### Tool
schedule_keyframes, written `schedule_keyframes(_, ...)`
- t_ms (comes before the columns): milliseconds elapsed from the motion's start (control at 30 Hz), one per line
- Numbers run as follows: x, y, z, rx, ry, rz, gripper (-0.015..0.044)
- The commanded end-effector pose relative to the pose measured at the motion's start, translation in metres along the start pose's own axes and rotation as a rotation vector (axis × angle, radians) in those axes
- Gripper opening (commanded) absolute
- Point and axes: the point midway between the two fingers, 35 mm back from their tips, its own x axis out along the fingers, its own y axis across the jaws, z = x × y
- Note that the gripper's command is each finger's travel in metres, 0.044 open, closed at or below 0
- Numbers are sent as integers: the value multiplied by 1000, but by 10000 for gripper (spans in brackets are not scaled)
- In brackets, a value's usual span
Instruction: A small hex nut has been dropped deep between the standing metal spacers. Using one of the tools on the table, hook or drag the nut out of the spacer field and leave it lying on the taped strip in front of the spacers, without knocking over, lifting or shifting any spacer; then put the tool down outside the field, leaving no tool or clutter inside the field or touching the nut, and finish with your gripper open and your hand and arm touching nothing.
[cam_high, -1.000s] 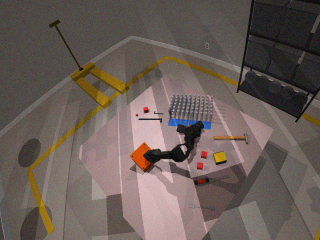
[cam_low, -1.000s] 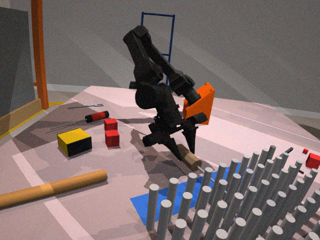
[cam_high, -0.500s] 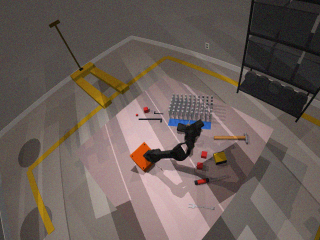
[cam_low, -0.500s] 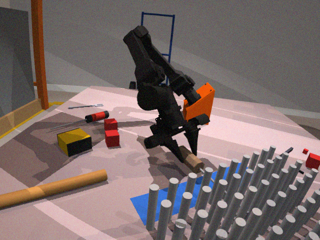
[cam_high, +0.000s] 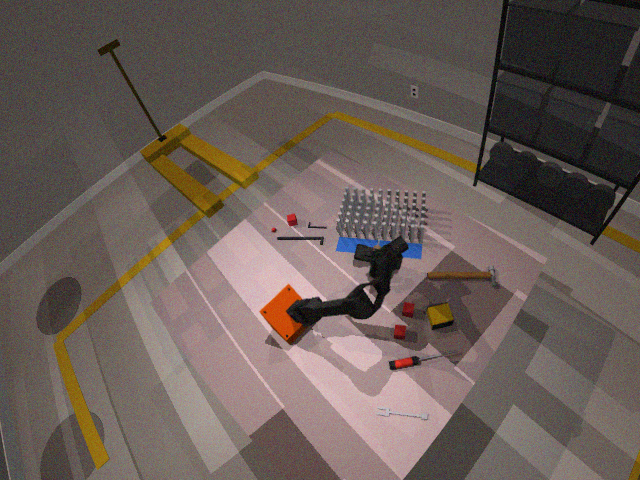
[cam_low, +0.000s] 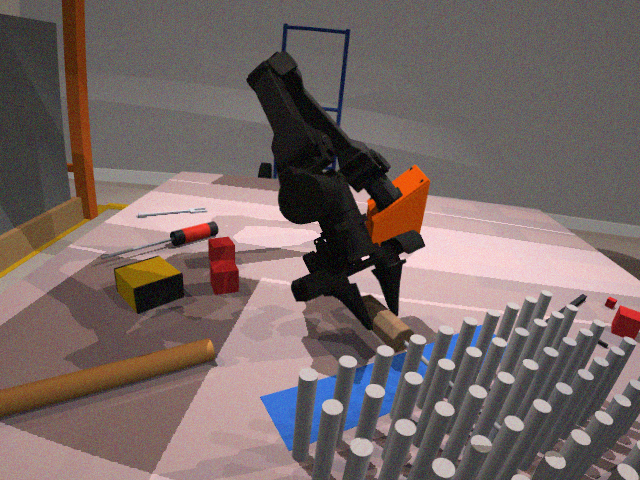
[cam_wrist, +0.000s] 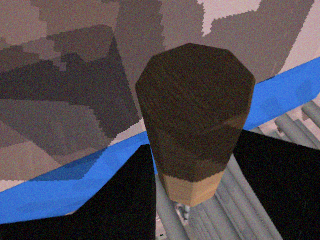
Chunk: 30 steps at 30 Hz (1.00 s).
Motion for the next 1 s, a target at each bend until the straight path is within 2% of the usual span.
schedule_keyframes(0, 1, 1, -6, 4, 7, 6, 0)
schedule_keyframes(967, 12, 1, -23, 5, 9, 6, 0)
